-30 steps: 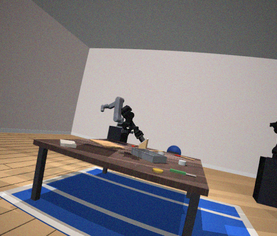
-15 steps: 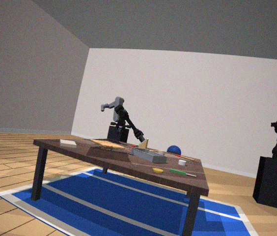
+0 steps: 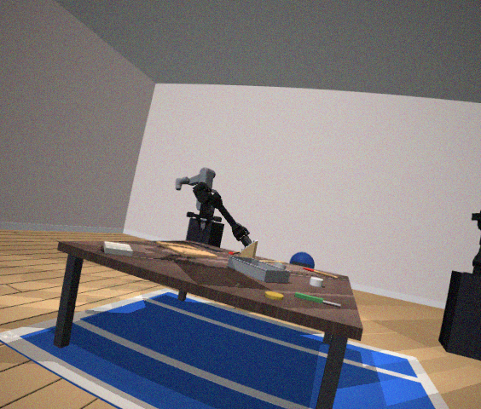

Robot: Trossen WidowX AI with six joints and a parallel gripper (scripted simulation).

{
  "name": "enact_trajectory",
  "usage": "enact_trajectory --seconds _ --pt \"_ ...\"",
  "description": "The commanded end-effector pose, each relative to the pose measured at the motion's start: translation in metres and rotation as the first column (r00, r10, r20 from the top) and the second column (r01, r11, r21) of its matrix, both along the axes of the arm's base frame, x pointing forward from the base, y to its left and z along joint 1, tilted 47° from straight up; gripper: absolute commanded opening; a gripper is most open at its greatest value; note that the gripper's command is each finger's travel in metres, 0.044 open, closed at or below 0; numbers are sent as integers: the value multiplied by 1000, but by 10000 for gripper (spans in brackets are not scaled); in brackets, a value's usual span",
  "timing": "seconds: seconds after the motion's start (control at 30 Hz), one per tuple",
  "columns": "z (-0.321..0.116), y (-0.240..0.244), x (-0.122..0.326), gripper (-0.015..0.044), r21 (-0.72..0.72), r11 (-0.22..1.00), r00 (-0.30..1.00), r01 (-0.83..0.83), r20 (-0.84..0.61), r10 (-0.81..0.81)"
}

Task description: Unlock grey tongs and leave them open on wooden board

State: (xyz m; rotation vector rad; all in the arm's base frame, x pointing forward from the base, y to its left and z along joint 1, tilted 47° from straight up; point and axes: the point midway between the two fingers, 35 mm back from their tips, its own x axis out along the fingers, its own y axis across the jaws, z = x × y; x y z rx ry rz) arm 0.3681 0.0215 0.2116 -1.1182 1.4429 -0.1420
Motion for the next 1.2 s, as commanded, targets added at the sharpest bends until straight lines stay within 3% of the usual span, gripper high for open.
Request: enact_trajectory --seconds 0.0,0.67,1.17 --pt "14 -15 -4 -150 3 999 997 -54 -47 54" --pt "72 -96 -39 -150 -3 947 905 -321 -296 305" --pt "113 -144 -81 -150 0 856 752 -517 -477 455"
